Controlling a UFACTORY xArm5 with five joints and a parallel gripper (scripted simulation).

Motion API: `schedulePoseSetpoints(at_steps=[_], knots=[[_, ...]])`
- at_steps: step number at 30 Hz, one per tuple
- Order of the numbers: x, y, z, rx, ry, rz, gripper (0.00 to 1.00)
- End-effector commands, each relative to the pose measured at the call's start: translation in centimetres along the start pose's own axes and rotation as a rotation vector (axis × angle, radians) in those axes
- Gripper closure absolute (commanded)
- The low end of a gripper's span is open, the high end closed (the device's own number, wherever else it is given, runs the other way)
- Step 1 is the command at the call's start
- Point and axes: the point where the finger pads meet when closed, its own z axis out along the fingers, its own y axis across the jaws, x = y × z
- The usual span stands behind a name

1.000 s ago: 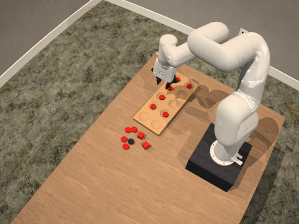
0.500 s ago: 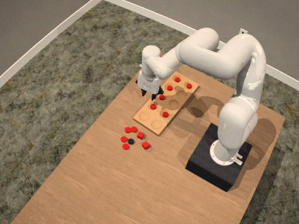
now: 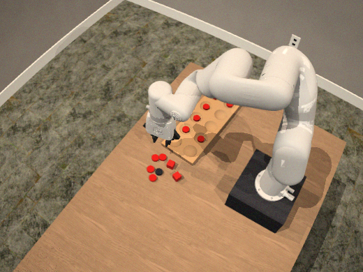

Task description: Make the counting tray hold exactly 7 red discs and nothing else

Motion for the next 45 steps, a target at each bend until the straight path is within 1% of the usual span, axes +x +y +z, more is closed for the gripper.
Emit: schedulePoseSetpoints(at_steps=[1, 6, 8, 9, 10, 13, 15, 17, 19, 21, 23, 25, 27, 29, 43, 44, 45], knots=[[-4.2, -0.2, 0.1, 0.002, 0.001, -0.03, 0.53], [-8.8, 0.3, 0.4, 0.0, 0.002, -0.066, 0.53], [-8.8, 0.3, 0.4, 0.0, 0.002, -0.066, 0.53], [-9.9, 0.5, 0.5, 0.0, 0.002, -0.075, 0.53], [-10.4, 0.7, 0.5, 0.0, 0.002, -0.079, 0.53], [-10.5, 0.7, 0.5, 0.0, 0.002, -0.08, 0.53], [-10.5, 0.6, 1.2, 0.0, 0.002, -0.08, 0.53], [-10.5, 0.6, 3.1, 0.0, 0.002, -0.08, 0.53], [-10.5, 0.6, 5.5, 0.0, 0.002, -0.08, 0.53], [-10.4, 0.6, 6.9, 0.0, 0.002, -0.08, 0.53], [-10.4, 0.5, 8.8, 0.0, 0.002, -0.08, 0.53], [-10.4, 0.5, 8.8, 0.0, 0.002, -0.08, 0.53], [-10.4, 0.6, 10.1, 0.0, 0.002, -0.08, 0.53], [-10.4, 0.6, 10.5, 0.0, 0.002, -0.08, 0.53], [-10.4, 0.6, 10.5, 0.0, 0.002, -0.08, 0.53], [-10.4, 0.6, 10.5, 0.0, 0.002, -0.08, 1.0], [-10.4, 0.6, 10.5, 0.0, 0.002, -0.08, 1.0]])
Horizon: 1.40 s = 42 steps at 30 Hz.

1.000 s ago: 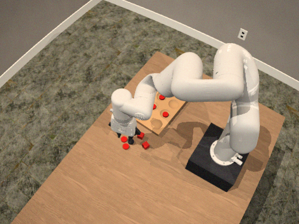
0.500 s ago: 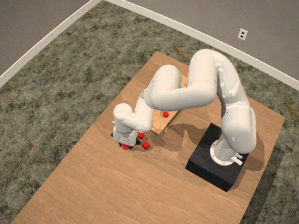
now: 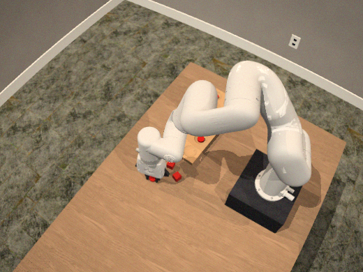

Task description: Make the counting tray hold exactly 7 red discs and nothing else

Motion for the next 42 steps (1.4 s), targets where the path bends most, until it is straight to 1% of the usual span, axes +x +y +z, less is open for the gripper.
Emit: schedulePoseSetpoints(at_steps=[1, 33, 35, 36, 39, 42], knots=[[0.0, -0.1, -0.1, 0.003, 0.0, 0.0, 1.0], [0.0, -0.1, -0.1, 0.003, 0.0, 0.0, 1.0], [0.0, -0.2, -0.8, 0.003, 0.0, 0.0, 1.0], [0.0, -0.2, -1.5, 0.003, 0.0, 0.0, 1.0], [-0.1, -0.1, -4.9, 0.003, 0.0, 0.0, 1.0], [-0.1, -0.2, -7.2, 0.003, 0.0, 0.0, 1.0]])
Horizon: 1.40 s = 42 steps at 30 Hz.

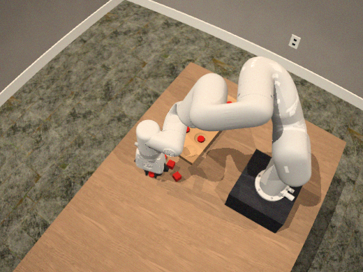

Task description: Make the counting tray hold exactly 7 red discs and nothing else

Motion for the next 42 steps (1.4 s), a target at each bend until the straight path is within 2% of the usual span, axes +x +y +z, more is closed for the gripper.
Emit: schedulePoseSetpoints(at_steps=[1, 4, 9, 12, 14, 21, 23, 24, 28, 31, 34, 38, 40, 42], knots=[[-0.1, -0.1, -4.3, 0.003, 0.0, 0.0, 1.0], [-0.1, 0.0, -6.1, 0.003, 0.0, 0.0, 1.0], [0.1, 0.0, -6.3, 0.003, 0.0, 0.0, 1.0], [4.3, 0.1, -6.7, 0.004, -0.001, 0.0, 1.0], [5.5, 0.2, -6.8, 0.004, -0.001, 0.0, 1.0], [12.1, 1.4, -7.4, 0.007, -0.002, 0.0, 1.0], [12.1, 1.4, -7.4, 0.007, -0.002, 0.0, 1.0], [14.7, 2.2, -7.6, 0.008, -0.002, 0.0, 1.0], [17.4, 3.2, -7.8, 0.009, -0.002, 0.0, 1.0], [17.5, 3.3, -7.8, 0.009, -0.002, 0.0, 1.0], [17.6, 3.2, -6.6, 0.009, -0.002, 0.0, 1.0], [17.7, 3.2, -2.5, 0.009, -0.002, 0.0, 1.0], [17.7, 3.2, -2.5, 0.009, -0.002, 0.0, 1.0], [17.7, 3.2, -0.6, 0.009, -0.002, 0.0, 1.0]])
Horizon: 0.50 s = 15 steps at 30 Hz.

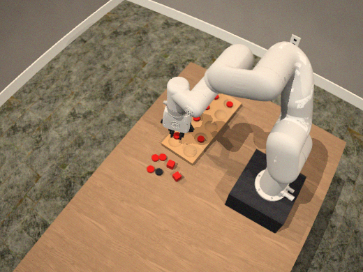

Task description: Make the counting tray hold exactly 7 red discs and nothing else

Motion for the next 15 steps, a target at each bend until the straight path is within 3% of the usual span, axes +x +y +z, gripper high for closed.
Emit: schedulePoseSetpoints(at_steps=[1, 15], knots=[[0.3, -0.8, 2.9, 0.013, 0.004, 0.001, 1.0], [0.3, -0.8, 4.3, 0.012, 0.004, 0.001, 1.0]])
